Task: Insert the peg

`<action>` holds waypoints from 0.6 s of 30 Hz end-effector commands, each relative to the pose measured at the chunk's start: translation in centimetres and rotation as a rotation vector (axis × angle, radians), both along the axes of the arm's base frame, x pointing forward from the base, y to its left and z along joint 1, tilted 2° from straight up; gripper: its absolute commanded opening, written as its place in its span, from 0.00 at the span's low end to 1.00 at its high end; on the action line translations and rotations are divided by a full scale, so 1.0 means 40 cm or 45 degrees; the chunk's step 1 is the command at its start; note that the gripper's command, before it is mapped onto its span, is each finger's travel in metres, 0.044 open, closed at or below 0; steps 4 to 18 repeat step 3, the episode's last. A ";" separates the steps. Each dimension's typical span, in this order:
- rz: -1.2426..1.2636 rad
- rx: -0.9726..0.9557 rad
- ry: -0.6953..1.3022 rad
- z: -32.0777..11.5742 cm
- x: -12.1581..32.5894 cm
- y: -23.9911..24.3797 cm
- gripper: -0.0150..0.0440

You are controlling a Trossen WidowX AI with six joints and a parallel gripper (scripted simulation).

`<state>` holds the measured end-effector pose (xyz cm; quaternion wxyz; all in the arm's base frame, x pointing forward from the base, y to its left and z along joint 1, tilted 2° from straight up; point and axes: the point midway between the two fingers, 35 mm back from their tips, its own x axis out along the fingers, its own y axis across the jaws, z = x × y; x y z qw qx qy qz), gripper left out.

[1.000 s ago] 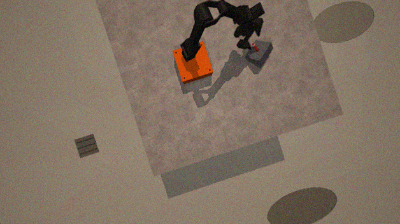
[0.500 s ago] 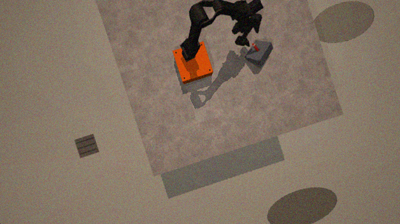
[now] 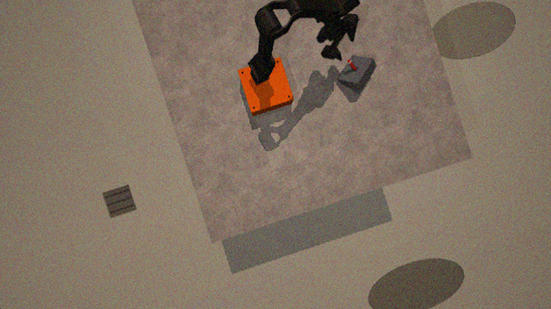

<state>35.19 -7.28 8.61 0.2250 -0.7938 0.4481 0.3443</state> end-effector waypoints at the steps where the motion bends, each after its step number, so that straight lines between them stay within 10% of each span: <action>1: -0.003 -0.001 -0.004 0.011 -0.004 0.008 1.00; 18: -0.003 -0.001 -0.004 0.011 -0.004 0.008 1.00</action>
